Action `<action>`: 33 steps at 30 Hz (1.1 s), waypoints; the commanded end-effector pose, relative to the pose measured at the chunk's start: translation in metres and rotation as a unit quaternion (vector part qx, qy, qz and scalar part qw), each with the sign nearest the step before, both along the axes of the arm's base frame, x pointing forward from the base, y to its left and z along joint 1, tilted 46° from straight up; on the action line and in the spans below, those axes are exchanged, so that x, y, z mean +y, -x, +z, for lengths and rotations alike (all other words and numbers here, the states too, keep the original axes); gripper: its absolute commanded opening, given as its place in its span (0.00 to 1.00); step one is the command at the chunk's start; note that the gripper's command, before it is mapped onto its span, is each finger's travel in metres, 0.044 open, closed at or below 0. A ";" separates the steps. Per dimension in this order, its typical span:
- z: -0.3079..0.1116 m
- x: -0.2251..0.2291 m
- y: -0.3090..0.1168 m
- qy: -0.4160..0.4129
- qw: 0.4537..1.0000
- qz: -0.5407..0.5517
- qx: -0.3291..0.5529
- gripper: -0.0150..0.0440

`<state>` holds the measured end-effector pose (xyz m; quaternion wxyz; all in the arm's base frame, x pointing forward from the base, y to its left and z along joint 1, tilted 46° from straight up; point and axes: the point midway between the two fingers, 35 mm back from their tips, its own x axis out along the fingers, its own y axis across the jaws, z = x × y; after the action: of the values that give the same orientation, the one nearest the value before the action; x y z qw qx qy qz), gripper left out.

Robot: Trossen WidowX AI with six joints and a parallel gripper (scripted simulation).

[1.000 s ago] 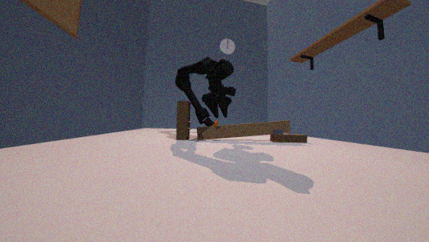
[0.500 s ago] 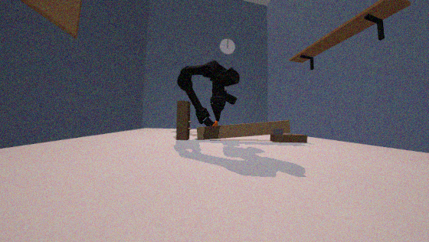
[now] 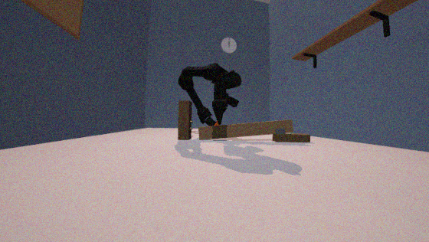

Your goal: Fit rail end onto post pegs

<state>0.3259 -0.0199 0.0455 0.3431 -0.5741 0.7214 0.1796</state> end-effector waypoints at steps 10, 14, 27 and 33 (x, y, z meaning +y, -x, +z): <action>-0.016 -0.017 0.002 0.002 1.000 0.002 0.003 1.00; -0.021 -0.021 0.003 0.002 1.000 0.002 0.003 1.00; -0.035 -0.037 0.007 0.003 1.000 0.002 0.003 1.00; -0.037 -0.040 0.007 0.004 1.000 0.002 0.003 0.91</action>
<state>0.3192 -0.0575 0.0101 0.3417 -0.5743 0.7223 0.1784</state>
